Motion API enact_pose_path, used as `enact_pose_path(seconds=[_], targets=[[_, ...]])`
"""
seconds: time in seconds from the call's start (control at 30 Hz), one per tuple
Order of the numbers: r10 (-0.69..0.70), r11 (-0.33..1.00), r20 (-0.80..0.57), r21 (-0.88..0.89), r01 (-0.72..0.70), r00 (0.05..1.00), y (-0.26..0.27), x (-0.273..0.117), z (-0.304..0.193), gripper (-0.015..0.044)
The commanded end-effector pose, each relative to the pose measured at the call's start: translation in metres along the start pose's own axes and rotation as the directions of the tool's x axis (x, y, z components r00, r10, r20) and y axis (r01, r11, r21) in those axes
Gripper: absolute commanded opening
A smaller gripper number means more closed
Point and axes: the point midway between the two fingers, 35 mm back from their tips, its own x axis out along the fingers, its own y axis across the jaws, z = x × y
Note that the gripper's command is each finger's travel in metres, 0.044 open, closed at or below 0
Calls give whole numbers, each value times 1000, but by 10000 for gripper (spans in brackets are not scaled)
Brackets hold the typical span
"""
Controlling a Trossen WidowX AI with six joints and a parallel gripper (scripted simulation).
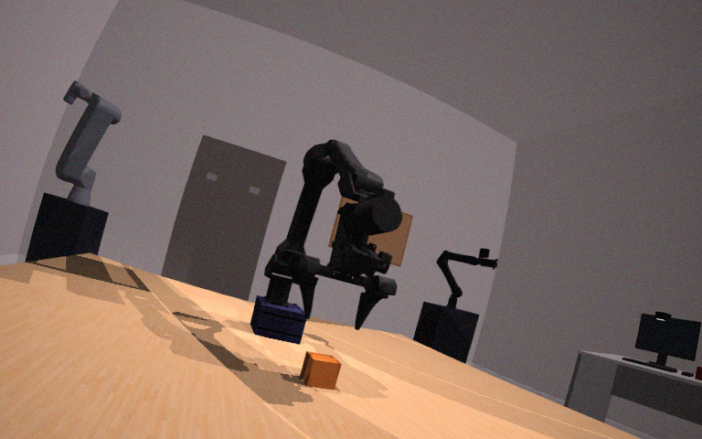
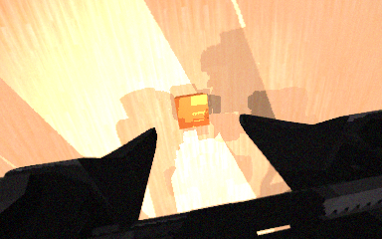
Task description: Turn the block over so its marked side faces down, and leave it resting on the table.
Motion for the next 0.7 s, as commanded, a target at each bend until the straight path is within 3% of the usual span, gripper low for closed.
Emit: enact_pose_path(seconds=[0.0,0.17,0.3,0.67], targets=[[7,1000,-115,3,-7,993,-1,-3,5,440],[8,1000,-137,4,-7,990,-1,-5,6,440],[8,1000,-138,4,-7,990,-1,28,1,440],[8,1000,-138,4,-7,990,-1,46,-1,440]])
